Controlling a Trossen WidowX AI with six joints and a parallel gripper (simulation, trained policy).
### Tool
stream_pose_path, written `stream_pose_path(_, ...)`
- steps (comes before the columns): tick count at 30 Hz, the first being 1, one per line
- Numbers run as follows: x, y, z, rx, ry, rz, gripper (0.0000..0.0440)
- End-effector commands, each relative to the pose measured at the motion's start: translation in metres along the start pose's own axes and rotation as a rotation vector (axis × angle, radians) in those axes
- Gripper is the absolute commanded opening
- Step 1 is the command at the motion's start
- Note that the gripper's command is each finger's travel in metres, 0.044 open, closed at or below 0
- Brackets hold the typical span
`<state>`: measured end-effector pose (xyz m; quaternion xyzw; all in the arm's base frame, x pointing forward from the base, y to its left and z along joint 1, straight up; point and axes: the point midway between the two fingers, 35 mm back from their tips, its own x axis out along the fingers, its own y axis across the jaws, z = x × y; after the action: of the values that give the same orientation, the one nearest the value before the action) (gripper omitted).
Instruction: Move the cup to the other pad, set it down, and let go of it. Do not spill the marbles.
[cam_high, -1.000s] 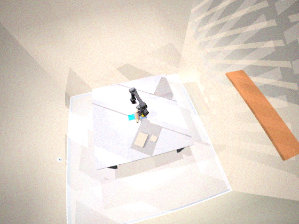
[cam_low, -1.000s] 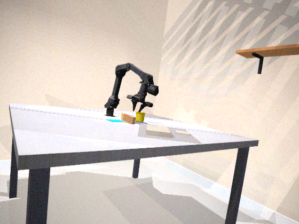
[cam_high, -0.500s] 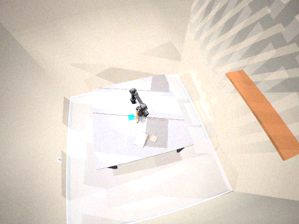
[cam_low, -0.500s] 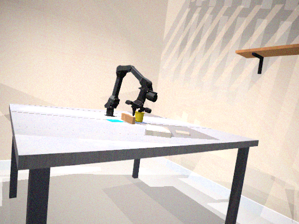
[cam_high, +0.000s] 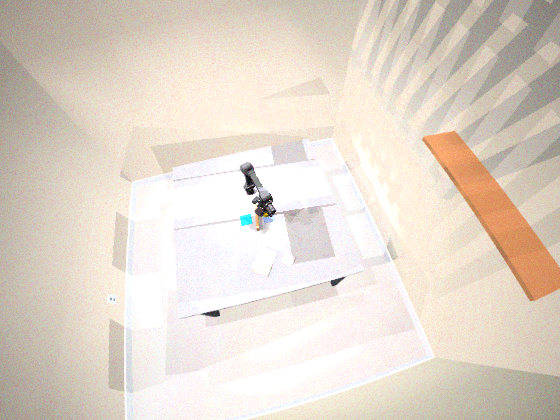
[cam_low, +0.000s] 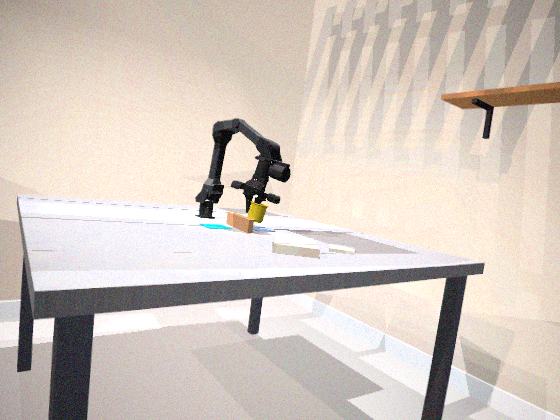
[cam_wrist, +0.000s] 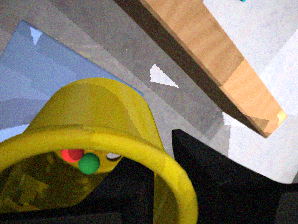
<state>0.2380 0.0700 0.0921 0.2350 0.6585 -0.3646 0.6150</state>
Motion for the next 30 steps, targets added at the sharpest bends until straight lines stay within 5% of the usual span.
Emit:
stream_pose_path(1,-0.013,-0.005,0.002,0.031,0.001,0.033,0.0028)
stream_pose_path(30,-0.062,-0.036,0.065,0.317,-0.074,0.23,0.0006)
